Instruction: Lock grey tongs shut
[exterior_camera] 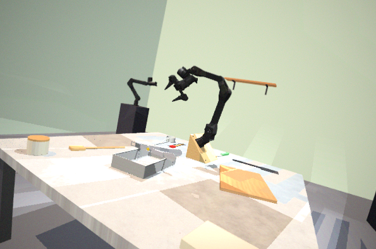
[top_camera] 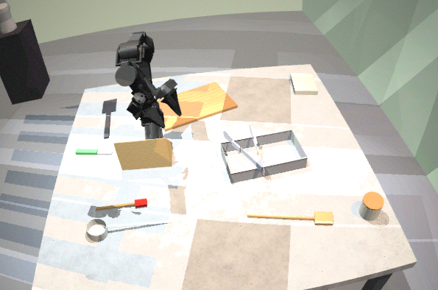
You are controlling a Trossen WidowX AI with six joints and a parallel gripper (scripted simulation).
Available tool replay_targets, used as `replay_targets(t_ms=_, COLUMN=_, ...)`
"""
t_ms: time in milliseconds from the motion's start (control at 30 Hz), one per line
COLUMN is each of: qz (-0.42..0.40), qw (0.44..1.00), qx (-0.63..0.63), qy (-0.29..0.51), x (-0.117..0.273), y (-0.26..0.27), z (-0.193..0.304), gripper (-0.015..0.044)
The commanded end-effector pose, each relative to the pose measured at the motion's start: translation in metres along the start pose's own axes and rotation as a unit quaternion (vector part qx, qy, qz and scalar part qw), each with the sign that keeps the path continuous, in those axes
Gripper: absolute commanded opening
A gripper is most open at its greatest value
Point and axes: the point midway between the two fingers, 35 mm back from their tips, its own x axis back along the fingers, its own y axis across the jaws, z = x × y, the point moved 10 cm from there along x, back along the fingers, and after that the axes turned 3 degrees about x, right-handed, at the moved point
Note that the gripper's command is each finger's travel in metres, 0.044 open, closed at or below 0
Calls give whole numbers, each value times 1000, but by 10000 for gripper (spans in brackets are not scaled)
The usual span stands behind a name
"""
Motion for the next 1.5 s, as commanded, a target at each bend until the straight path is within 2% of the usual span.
replay_targets(t_ms=0, qz=49, qw=996, qx=59, qy=34, x=-43, y=28, z=29, gripper=440)
replay_targets(t_ms=333, qz=193, qw=943, qx=246, qy=118, x=-174, y=70, z=146, gripper=440)
replay_targets(t_ms=600, qz=305, qw=860, qx=365, qy=183, x=-273, y=47, z=260, gripper=440)
replay_targets(t_ms=1467, qz=314, qw=852, qx=374, qy=188, x=-298, y=36, z=275, gripper=440)
